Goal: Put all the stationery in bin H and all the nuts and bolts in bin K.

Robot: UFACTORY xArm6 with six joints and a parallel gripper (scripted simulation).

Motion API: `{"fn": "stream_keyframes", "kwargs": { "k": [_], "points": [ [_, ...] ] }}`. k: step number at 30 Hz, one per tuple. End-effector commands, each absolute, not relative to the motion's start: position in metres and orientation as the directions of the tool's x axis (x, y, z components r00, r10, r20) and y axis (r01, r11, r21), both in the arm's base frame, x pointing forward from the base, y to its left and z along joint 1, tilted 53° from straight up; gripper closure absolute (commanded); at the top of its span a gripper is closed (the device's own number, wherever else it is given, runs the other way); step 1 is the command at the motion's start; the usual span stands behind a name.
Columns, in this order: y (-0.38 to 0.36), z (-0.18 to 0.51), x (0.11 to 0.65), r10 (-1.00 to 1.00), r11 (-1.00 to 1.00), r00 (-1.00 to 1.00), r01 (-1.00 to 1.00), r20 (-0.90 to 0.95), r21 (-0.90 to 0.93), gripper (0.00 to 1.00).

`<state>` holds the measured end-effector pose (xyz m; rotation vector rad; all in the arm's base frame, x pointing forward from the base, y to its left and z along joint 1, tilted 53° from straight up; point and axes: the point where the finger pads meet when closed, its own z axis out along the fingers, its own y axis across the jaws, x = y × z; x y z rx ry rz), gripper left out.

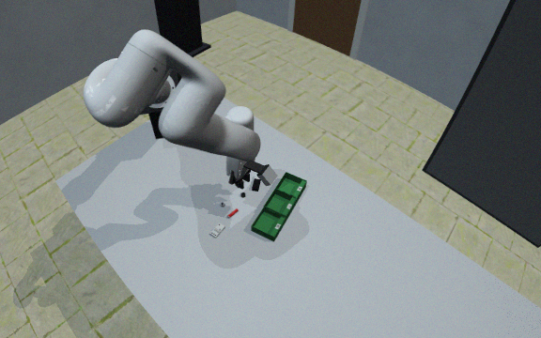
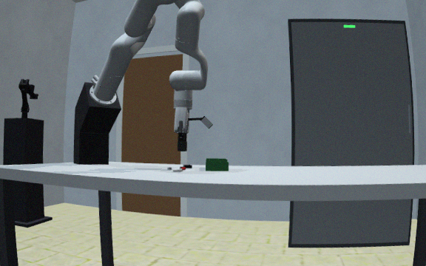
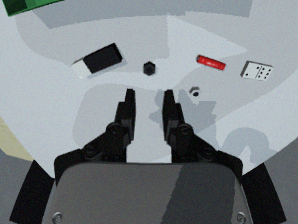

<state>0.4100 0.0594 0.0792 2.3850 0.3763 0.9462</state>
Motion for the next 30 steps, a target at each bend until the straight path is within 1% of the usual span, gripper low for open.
{"fn": "stream_keyframes", "kwargs": {
  "k": [1,7,23,30],
  "points": [
    [0.060,0.080,0.410,0.438,-0.815,0.713,0.058,0.547,0.577,0.70],
    [0.060,0.080,0.410,0.438,-0.815,0.713,0.058,0.547,0.577,0.70],
    [0.039,0.046,0.449,0.438,-0.815,0.714,0.058,0.547,0.577,0.70],
    [0.039,0.045,0.450,0.438,-0.815,0.714,0.058,0.547,0.577,0.70]
  ]
}}
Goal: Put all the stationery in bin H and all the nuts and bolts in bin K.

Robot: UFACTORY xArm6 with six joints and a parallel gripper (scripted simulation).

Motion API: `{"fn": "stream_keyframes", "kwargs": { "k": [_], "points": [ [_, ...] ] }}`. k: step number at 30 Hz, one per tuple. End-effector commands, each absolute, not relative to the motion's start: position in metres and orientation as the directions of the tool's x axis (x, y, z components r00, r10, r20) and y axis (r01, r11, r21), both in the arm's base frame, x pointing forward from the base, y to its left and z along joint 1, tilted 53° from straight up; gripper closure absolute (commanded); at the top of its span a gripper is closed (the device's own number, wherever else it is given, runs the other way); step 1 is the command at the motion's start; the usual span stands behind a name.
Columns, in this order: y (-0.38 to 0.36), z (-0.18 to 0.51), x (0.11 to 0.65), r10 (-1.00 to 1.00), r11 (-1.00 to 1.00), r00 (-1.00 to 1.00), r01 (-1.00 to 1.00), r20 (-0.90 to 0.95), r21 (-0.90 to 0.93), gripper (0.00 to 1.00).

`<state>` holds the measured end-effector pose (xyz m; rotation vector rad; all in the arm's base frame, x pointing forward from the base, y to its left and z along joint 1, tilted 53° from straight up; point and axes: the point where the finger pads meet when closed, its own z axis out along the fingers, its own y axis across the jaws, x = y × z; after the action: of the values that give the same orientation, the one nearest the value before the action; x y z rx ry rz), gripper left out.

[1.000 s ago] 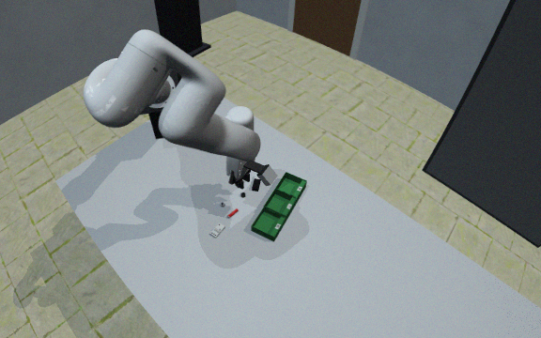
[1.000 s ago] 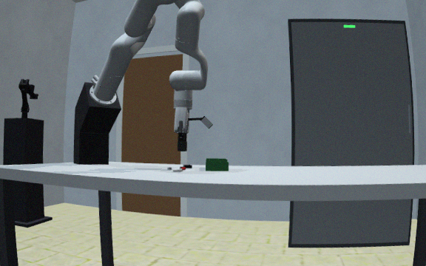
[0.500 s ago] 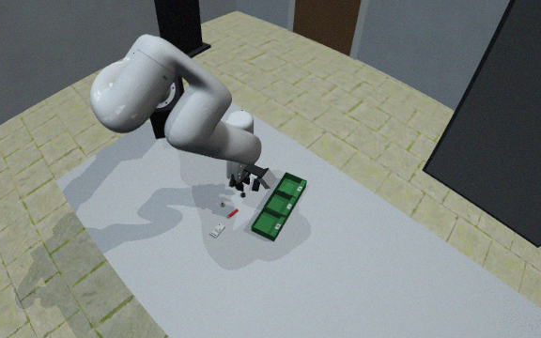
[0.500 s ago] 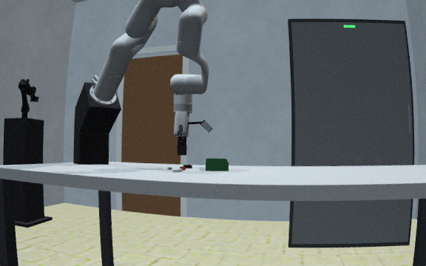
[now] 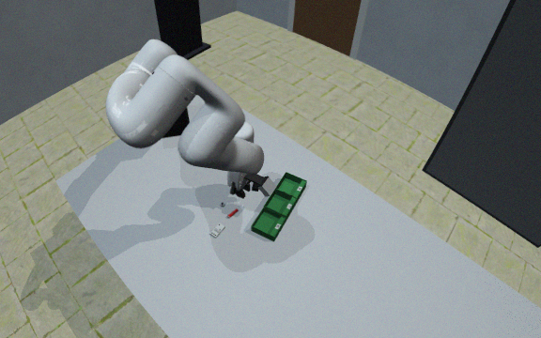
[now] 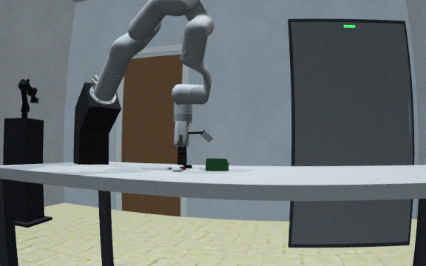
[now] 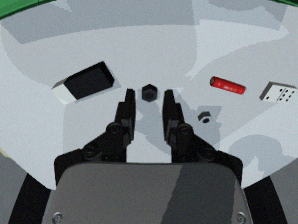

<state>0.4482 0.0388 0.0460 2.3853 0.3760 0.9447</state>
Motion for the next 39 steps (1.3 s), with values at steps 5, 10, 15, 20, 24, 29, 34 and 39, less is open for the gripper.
{"fn": "stream_keyframes", "kwargs": {
  "k": [5,10,15,20,24,29,34,39],
  "points": [
    [0.0375,0.0429,0.4525,0.438,-0.815,0.714,0.058,0.547,0.577,0.70],
    [0.0346,0.0388,0.4569,0.438,-0.815,0.714,0.058,0.547,0.577,0.70],
    [0.0340,0.0380,0.4578,0.438,-0.815,0.714,0.058,0.547,0.577,0.70],
    [0.0339,0.0380,0.4578,0.438,-0.815,0.714,0.058,0.547,0.577,0.70],
    [0.0339,0.0380,0.4578,0.438,-0.815,0.714,0.058,0.547,0.577,0.70],
    [0.0339,0.0380,0.4578,0.438,-0.815,0.713,0.058,0.547,0.577,1.00],
    [0.0339,0.0380,0.4578,0.438,-0.815,0.713,0.058,0.547,0.577,1.00],
    [0.0339,0.0380,0.4578,0.438,-0.815,0.713,0.058,0.547,0.577,1.00]
  ]
}}
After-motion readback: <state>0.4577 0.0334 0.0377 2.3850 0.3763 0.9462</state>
